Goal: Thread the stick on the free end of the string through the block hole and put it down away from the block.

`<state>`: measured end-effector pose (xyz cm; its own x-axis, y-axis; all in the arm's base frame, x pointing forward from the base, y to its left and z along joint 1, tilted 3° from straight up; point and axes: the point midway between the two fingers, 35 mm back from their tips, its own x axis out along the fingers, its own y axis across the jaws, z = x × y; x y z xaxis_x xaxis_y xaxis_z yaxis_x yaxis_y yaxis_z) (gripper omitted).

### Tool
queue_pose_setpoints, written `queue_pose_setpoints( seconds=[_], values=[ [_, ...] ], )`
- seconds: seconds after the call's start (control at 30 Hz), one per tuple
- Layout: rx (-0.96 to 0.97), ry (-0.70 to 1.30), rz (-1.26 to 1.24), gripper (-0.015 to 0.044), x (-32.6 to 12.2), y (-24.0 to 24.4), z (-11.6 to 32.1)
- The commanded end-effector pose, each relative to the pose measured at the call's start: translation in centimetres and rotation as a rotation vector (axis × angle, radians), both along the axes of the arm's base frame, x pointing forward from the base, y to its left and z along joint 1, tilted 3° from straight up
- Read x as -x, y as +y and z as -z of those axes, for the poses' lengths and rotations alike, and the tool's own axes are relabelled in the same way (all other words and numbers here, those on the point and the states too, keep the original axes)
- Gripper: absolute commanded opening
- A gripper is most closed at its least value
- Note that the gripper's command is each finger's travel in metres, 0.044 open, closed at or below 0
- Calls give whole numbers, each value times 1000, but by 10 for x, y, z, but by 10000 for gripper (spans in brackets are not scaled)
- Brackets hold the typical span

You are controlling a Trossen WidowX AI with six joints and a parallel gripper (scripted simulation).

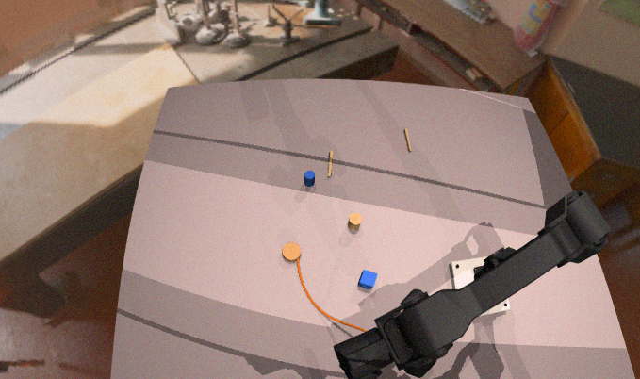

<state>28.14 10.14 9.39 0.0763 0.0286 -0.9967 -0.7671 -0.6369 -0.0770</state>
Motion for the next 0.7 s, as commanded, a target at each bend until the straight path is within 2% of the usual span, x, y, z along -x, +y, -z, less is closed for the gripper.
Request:
queue_pose_setpoints(
  seconds=[0.0, 0.67],
  values=[
    [-9, 5, 137, 0, -4, -1, 0],
    [-64, 23, 866, 0, -21, -7, -3]
  ],
)
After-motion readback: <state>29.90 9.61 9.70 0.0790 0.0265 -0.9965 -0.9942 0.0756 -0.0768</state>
